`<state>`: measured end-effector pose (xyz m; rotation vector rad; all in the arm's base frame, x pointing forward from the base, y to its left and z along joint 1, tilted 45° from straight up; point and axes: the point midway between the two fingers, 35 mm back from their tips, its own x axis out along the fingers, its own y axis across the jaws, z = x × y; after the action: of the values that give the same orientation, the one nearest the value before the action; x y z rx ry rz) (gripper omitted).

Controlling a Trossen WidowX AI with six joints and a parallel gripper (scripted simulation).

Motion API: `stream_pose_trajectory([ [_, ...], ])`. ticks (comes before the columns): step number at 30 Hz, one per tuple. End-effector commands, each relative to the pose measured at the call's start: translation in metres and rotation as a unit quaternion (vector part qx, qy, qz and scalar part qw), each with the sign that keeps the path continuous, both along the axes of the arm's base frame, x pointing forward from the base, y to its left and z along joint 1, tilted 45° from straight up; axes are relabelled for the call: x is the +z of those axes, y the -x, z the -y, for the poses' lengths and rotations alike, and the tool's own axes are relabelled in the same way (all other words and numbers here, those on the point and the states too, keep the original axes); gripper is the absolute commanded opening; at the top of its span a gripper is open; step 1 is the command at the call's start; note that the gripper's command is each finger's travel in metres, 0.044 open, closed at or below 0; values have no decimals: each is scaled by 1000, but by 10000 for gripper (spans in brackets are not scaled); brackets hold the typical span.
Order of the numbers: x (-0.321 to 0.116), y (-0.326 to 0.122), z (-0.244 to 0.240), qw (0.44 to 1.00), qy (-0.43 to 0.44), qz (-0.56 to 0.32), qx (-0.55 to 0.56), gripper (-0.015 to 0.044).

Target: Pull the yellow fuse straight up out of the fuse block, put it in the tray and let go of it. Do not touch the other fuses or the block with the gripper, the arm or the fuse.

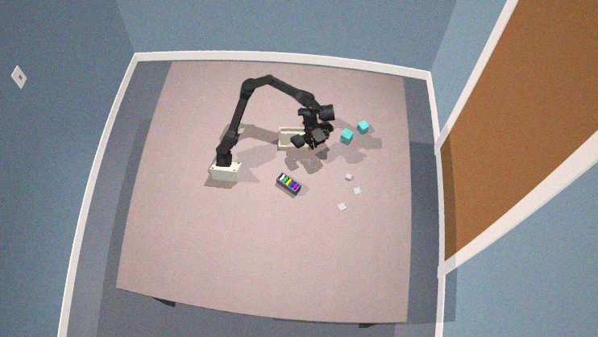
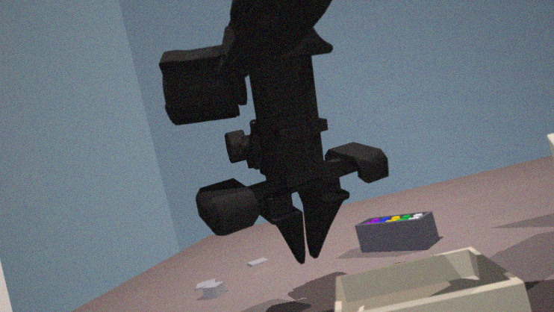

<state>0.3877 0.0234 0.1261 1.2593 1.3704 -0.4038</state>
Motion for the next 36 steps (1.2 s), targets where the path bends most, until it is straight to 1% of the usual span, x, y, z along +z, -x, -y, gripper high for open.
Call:
stream_pose_trajectory([
  [1, -41, 22, 51, 983, -58, -121, -129, 60],
  [5, -76, 55, 96, 926, -129, -239, -263, 60],
  [8, -98, 85, 124, 854, -191, -323, -361, 60],
  [10, -106, 98, 134, 816, -218, -356, -399, 60],
  [11, -107, 100, 135, 812, -222, -360, -403, 60],
  [36, -119, 100, 126, 812, -222, -360, -403, 60],
])
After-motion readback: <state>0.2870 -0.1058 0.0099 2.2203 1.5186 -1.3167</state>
